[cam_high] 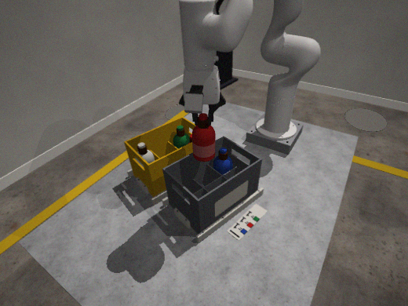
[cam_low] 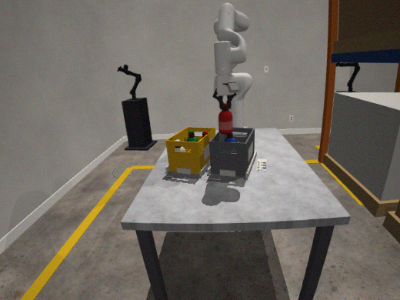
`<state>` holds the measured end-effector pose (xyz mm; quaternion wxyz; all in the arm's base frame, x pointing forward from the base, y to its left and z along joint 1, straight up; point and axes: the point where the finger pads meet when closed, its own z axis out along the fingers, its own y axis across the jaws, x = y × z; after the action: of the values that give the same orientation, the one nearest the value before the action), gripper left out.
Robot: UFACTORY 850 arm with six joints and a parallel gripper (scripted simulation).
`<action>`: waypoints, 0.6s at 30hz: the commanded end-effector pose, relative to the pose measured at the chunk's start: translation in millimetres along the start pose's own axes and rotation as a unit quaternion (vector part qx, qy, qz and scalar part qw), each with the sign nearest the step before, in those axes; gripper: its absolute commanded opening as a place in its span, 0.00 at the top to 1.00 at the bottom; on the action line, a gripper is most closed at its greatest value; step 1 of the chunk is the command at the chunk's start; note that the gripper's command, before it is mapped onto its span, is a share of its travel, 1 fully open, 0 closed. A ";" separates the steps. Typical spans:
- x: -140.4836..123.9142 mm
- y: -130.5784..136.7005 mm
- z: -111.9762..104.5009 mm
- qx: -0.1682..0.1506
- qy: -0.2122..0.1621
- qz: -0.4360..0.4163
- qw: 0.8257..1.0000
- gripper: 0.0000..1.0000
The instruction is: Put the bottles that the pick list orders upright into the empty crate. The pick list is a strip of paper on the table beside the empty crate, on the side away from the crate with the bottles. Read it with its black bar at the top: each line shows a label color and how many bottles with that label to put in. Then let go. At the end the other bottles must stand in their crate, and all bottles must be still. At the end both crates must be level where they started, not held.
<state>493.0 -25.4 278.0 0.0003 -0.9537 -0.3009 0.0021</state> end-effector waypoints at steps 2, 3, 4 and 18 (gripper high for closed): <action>0.7 0.5 2.7 -0.001 0.001 0.000 1.000 1.00; 0.7 0.5 2.7 -0.001 0.001 0.000 1.000 1.00; 0.7 0.5 3.8 -0.001 0.001 0.000 1.000 1.00; 0.7 0.6 17.8 -0.001 0.001 0.000 1.000 1.00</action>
<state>493.1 -25.5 262.1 0.0003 -0.9537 -0.3009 0.0020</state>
